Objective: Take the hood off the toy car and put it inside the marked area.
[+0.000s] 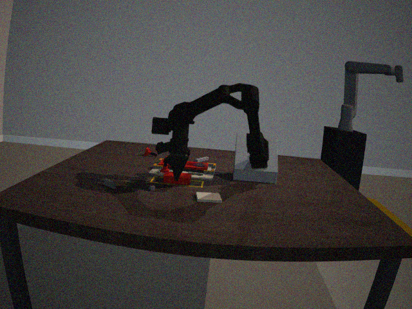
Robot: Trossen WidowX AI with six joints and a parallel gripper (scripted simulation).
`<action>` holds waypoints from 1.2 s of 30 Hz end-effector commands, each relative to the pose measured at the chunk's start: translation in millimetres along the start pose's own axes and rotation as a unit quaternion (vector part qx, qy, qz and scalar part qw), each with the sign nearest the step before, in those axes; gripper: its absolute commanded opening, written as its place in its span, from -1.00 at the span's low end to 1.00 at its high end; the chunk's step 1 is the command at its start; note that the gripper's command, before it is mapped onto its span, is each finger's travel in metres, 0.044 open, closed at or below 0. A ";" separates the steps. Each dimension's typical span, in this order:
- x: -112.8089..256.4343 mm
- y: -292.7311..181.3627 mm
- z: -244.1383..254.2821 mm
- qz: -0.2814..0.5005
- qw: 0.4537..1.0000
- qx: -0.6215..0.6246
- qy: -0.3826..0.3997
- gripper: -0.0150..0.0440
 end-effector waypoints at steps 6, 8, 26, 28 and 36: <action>0.0 0.0 0.0 0.000 1.000 0.000 0.000 0.04; 0.0 0.0 0.0 0.000 1.000 0.000 0.000 0.22; 71.3 0.1 -1.7 0.000 1.000 -0.001 0.002 1.00; 71.3 0.1 -1.7 0.000 1.000 -0.001 0.002 1.00; 71.3 0.1 -1.7 0.000 1.000 -0.001 0.002 1.00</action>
Point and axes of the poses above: the point midway between the two fingers, 35 mm back from their tips, its own x axis back along the fingers, its own z axis across the jaws, y = z × x, the point moved 4 cm from there along x, back along the fingers, and after that the axes turned 5 degrees about -x, right-handed, at the moved point
